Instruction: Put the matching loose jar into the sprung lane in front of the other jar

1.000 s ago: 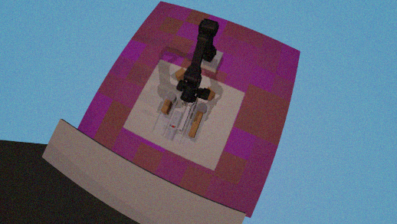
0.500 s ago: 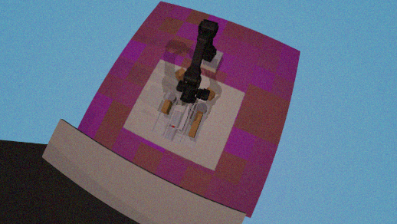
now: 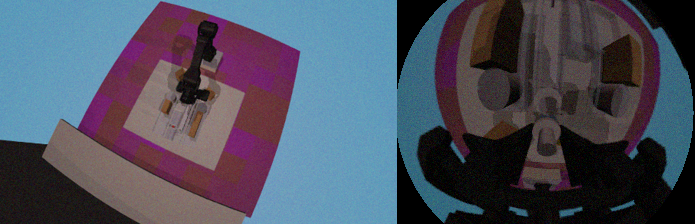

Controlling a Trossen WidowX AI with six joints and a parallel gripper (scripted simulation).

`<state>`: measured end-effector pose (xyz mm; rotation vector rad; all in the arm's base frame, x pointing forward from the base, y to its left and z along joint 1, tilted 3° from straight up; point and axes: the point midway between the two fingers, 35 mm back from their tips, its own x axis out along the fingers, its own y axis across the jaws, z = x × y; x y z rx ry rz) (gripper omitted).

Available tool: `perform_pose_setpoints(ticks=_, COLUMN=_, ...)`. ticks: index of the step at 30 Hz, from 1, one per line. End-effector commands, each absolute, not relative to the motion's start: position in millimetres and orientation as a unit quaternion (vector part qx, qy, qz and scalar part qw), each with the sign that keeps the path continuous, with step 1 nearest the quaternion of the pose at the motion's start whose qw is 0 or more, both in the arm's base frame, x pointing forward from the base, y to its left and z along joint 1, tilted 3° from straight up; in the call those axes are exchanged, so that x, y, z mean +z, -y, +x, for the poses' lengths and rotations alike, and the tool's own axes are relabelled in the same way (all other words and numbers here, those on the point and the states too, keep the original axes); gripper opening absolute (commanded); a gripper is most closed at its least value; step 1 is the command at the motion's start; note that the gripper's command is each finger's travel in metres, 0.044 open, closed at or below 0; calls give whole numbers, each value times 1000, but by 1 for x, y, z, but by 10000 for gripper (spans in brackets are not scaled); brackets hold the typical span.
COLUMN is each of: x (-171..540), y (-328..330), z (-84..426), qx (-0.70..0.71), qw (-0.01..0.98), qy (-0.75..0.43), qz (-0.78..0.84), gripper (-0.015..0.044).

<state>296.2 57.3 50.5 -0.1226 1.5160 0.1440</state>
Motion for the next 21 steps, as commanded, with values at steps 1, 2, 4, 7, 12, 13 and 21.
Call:
perform_pose_setpoints(ticks=1, x=53, y=-59, z=303, qx=68, qw=728, qy=-680, qz=-55, gripper=0)
perform_pose_setpoints(ticks=2, x=53, y=-59, z=303, qx=68, qw=728, qy=-680, qz=-55, gripper=0)
perform_pose_setpoints(ticks=4, x=53, y=-59, z=304, qx=68, qw=728, qy=-680, qz=-55, gripper=0)
perform_pose_setpoints(ticks=7, x=53, y=-59, z=306, qx=68, qw=728, qy=-680, qz=-55, gripper=0)
perform_pose_setpoints(ticks=12, x=53, y=-60, z=308, qx=68, qw=728, qy=-680, qz=-55, gripper=0)
perform_pose_setpoints(ticks=13, x=53, y=-60, z=309, qx=68, qw=728, qy=-680, qz=-55, gripper=0)
perform_pose_setpoints(ticks=21, x=53, y=-61, z=312, qx=68, qw=728, qy=-680, qz=-55, gripper=0)
